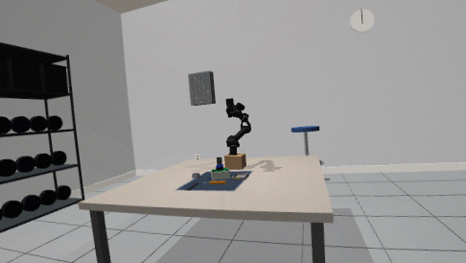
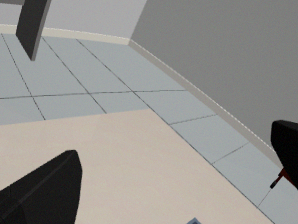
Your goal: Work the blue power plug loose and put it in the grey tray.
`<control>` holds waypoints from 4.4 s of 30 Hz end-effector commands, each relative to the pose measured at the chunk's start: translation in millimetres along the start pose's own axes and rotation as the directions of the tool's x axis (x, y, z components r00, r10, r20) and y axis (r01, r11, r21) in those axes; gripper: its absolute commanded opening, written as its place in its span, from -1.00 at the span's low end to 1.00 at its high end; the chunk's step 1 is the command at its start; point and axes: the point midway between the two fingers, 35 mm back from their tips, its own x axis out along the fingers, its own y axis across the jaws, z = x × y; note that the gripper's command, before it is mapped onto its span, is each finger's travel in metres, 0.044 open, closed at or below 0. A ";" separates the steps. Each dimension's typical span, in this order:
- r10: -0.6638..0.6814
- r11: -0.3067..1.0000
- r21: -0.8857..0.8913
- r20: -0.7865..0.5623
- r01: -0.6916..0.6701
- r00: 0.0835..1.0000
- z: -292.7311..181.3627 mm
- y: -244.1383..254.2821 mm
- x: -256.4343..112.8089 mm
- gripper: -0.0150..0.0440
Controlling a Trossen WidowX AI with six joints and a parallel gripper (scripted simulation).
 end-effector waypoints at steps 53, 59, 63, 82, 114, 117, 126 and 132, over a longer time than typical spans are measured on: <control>0.459 0.795 0.520 -0.853 0.313 0.249 -279.0 -77.5 36.7 0.97; 0.486 0.794 0.518 -0.855 0.319 0.179 -287.2 -72.4 37.0 0.97; 0.486 0.794 0.518 -0.855 0.319 0.179 -292.6 -69.6 38.3 0.97; 0.486 0.794 0.518 -0.855 0.318 0.182 -312.9 -69.1 75.7 0.97; 0.486 0.794 0.519 -0.855 0.318 0.182 -337.8 -54.8 81.0 -0.01; 0.486 0.794 0.519 -0.855 0.318 0.182 -337.8 -54.8 81.0 -0.28; 0.486 0.794 0.519 -0.855 0.318 0.182 -337.8 -54.8 81.0 -0.49; 0.486 0.794 0.519 -0.855 0.318 0.182 -336.6 -55.5 80.7 -0.49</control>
